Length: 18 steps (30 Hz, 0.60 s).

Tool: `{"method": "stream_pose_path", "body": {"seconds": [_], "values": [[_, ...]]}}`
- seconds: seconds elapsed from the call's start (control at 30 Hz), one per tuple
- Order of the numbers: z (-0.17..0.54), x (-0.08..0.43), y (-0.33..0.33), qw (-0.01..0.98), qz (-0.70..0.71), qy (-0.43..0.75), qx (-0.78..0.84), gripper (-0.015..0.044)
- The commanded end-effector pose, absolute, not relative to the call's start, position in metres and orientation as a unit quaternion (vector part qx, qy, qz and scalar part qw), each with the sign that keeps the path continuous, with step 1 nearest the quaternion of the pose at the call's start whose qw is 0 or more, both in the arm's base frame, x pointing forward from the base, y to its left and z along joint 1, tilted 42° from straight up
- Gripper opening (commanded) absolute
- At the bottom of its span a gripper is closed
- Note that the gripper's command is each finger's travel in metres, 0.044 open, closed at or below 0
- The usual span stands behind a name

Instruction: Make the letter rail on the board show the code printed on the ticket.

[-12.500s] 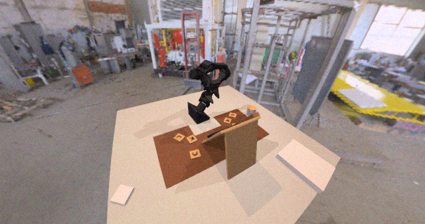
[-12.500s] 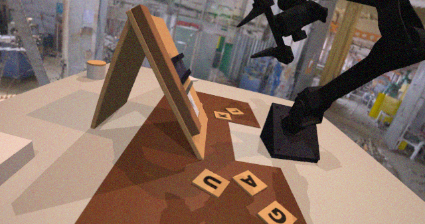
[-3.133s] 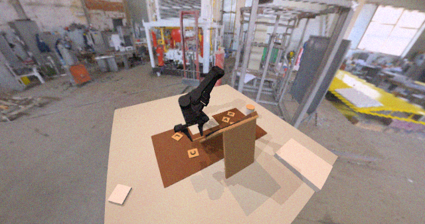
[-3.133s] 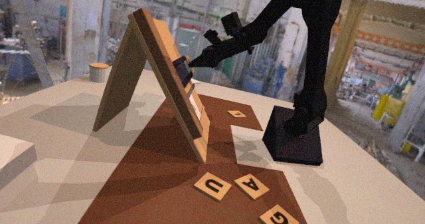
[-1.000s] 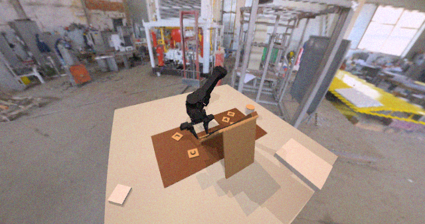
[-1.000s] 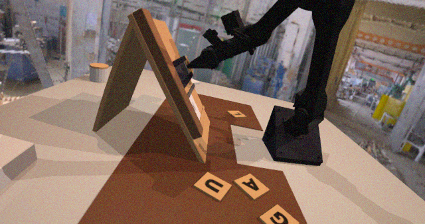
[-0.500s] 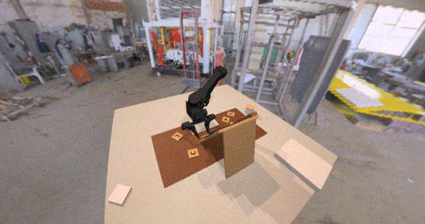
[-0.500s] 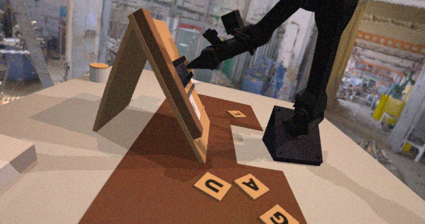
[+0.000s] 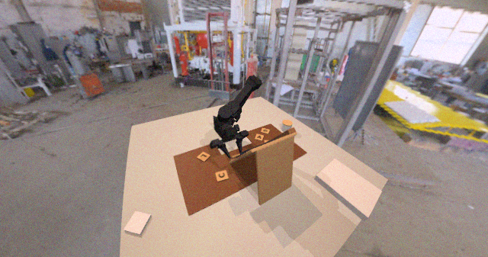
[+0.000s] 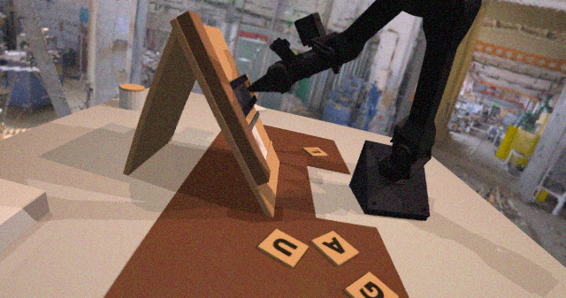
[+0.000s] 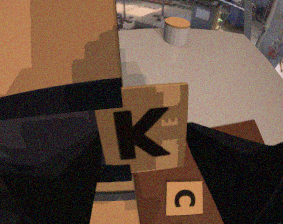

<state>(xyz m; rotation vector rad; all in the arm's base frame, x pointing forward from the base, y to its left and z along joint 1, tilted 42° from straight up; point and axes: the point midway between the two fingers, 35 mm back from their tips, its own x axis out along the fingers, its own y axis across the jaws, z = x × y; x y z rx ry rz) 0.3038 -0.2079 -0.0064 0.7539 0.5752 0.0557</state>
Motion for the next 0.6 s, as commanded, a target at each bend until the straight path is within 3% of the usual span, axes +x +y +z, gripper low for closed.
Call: {"method": "stream_pose_path", "body": {"seconds": [0.0, 0.57], "values": [[-0.0047, 0.3044, -0.2064, 0.889, 0.025, 0.277, 0.363, 0.0000], [0.0010, 0.3058, -0.2002, 0.889, 0.025, 0.277, 0.364, 0.0000]]}}
